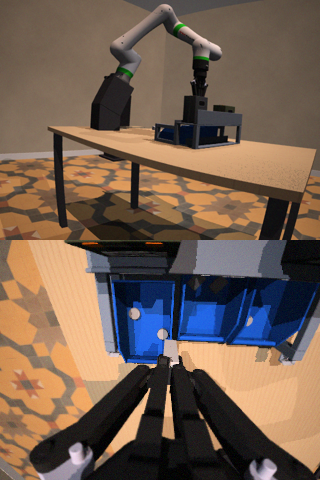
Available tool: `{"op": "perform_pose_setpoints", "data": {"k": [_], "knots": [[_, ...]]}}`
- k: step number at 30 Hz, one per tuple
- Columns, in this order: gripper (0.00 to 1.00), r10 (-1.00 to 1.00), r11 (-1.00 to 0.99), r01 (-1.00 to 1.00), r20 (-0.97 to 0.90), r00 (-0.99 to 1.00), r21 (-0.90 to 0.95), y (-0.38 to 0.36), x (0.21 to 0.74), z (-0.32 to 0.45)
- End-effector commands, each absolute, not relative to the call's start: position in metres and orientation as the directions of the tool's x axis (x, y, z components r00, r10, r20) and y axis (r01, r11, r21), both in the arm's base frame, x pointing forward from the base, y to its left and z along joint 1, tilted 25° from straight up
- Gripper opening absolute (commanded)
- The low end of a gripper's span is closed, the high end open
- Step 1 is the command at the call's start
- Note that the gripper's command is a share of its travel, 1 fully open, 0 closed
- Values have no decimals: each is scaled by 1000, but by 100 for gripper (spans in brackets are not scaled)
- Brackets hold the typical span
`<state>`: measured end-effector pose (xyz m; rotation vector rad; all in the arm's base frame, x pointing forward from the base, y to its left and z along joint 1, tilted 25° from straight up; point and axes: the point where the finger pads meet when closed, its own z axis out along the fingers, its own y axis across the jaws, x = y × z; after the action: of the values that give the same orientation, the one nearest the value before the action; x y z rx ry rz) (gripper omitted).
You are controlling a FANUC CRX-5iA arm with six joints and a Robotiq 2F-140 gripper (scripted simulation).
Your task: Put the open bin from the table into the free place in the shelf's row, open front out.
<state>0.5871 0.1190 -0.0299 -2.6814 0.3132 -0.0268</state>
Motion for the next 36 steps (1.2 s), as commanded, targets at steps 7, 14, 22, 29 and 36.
{"op": "perform_pose_setpoints", "data": {"k": [7,14,22,29,36], "knots": [[0,-494,-762,-512,-156,855,-396,139,567,-31],[0,-645,-640,-681,-232,728,-357,151,554,-32],[0,-775,-475,-828,-303,554,-298,163,538,-34],[0,-858,-302,-925,-356,370,-233,173,523,-35],[0,-902,-123,-979,-394,179,-162,182,509,-37]]}}
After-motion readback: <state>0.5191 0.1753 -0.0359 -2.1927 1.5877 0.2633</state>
